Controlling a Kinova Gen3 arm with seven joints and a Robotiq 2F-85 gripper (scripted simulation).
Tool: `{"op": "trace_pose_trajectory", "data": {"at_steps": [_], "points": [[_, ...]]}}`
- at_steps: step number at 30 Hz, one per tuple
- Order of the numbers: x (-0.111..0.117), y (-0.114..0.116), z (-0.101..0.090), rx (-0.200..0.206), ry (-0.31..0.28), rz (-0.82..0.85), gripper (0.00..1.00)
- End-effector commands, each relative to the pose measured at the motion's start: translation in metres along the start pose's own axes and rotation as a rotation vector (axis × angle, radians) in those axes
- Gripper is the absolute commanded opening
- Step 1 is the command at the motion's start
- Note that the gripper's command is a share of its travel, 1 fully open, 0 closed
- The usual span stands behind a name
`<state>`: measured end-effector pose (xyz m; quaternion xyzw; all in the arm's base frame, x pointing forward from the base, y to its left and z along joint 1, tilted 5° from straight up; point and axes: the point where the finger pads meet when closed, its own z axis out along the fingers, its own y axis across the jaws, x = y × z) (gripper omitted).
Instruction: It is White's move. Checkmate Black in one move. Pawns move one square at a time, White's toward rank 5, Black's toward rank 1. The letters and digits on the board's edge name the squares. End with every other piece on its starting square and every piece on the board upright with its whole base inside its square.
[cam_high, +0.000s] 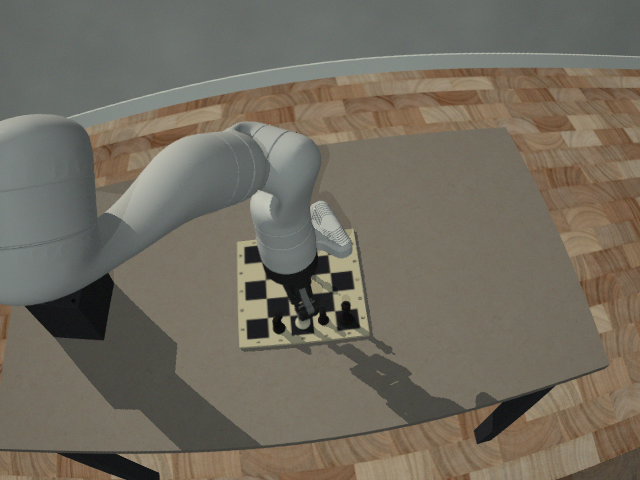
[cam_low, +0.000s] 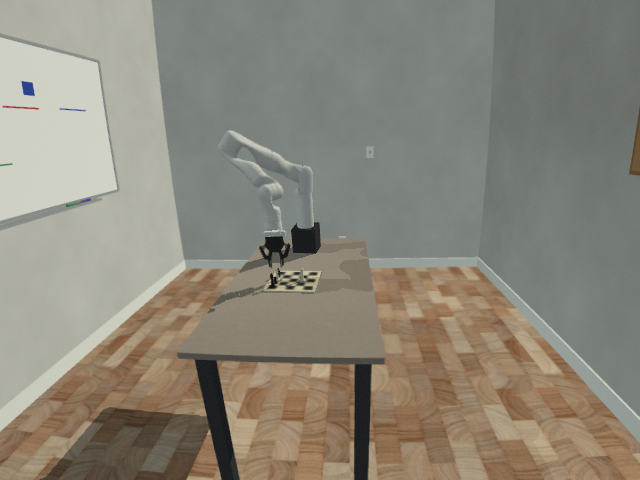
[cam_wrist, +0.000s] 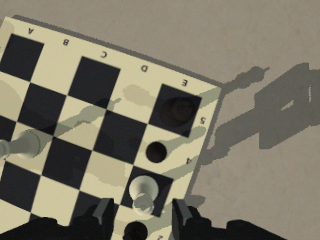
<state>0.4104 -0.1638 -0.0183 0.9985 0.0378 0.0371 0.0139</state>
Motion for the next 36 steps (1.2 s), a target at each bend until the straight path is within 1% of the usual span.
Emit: {"op": "trace_pose_trajectory", "data": {"at_steps": [1, 28, 36], "points": [[0.0005, 0.0003, -0.0006, -0.001, 0.001, 0.000, 0.41], [0.0005, 0.0003, -0.0005, -0.001, 0.001, 0.000, 0.41], [0.0005, 0.0003, 0.0042, -0.001, 0.001, 0.000, 0.41]]}}
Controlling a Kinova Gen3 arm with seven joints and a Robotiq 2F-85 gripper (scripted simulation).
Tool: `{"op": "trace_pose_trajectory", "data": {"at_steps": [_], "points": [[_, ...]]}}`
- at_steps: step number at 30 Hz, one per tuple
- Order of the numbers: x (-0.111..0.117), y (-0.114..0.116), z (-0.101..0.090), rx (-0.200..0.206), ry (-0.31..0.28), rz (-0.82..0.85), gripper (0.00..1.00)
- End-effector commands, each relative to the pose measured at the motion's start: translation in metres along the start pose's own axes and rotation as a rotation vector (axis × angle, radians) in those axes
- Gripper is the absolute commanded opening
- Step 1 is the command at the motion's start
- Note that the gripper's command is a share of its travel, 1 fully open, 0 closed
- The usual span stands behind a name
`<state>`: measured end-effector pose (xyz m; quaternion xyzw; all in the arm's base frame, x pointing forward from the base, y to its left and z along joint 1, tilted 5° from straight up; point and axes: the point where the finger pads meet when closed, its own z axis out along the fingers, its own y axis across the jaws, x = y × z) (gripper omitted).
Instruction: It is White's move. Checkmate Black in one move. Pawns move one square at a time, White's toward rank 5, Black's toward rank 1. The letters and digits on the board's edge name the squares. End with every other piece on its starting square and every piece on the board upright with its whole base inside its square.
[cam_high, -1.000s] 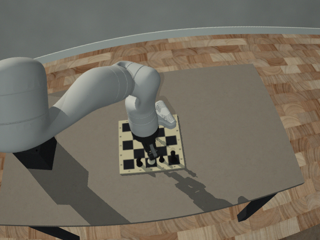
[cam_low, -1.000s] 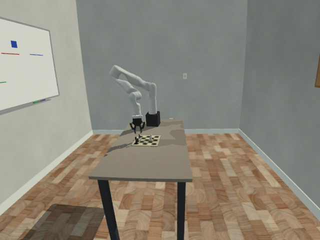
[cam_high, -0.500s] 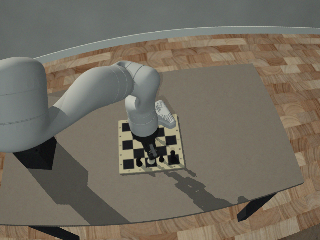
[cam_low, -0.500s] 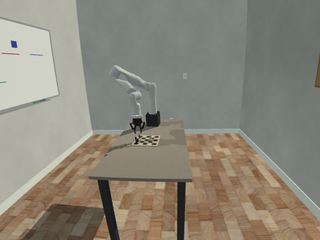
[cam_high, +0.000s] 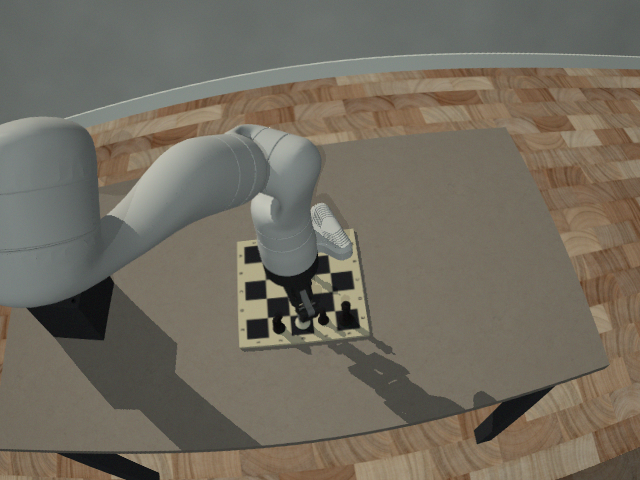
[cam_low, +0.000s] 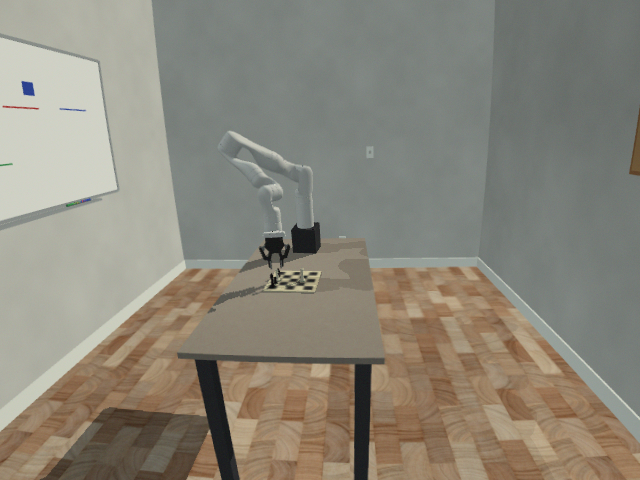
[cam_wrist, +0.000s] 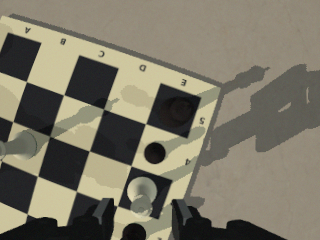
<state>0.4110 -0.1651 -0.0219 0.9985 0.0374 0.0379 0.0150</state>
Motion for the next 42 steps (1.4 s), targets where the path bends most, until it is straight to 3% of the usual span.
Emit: {"op": "trace_pose_trajectory", "data": {"at_steps": [1, 15, 42], "points": [[0.000, -0.001, 0.002, 0.001, 0.000, -0.001, 0.41], [0.000, -0.001, 0.032, 0.001, 0.000, -0.001, 0.41], [0.000, -0.001, 0.035, 0.001, 0.000, -0.001, 0.41]]}}
